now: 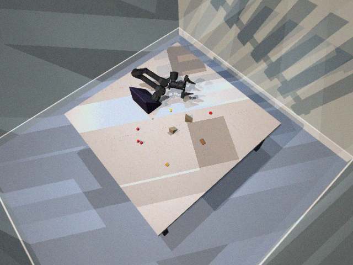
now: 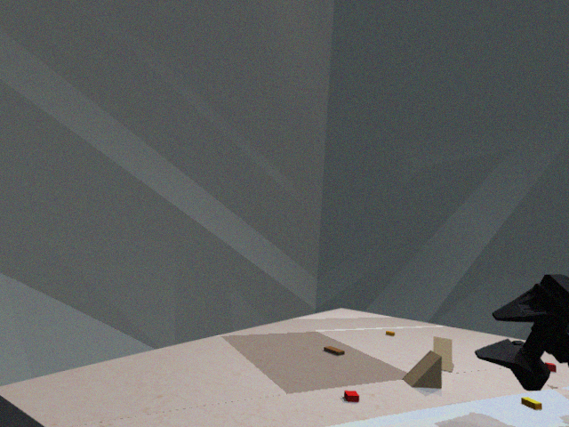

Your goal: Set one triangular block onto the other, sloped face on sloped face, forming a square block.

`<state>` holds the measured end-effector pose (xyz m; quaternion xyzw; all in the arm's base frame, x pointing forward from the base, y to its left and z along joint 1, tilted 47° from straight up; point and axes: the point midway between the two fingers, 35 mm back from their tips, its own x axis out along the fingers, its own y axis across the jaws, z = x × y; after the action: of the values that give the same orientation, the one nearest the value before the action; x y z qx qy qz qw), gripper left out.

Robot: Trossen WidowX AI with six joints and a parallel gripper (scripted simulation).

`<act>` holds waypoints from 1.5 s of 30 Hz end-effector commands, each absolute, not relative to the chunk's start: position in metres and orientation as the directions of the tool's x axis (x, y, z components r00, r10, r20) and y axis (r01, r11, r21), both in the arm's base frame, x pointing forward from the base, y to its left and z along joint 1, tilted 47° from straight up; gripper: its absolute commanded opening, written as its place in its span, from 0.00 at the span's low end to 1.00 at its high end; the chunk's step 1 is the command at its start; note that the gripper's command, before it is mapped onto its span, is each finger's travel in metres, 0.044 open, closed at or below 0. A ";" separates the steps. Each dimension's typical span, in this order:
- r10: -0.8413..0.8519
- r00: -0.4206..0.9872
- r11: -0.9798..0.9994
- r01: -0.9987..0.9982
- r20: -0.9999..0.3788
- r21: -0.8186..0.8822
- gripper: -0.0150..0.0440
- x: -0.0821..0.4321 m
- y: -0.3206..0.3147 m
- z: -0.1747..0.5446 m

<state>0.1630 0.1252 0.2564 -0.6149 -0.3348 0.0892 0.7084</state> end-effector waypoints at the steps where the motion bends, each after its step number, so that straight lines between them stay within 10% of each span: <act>1: 0.540 0.763 0.233 0.270 0.355 -0.934 0.98 0.164 0.126 0.256; 8: 0.573 0.819 0.459 -0.341 -0.020 -0.820 1.00 0.202 0.136 0.235; 15: 0.526 0.741 0.749 -0.636 -0.418 -0.185 1.00 0.239 0.130 0.202; 21: 0.490 0.567 0.871 -0.350 -0.662 0.344 1.00 0.262 0.114 0.176; 29: 0.490 0.409 0.797 0.148 -0.770 0.585 1.00 0.273 0.100 0.161; 45: 0.597 0.078 0.097 0.981 -0.799 0.168 1.00 0.294 0.064 0.140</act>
<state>0.2711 0.0995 0.1619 0.2972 0.5302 0.1062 0.7869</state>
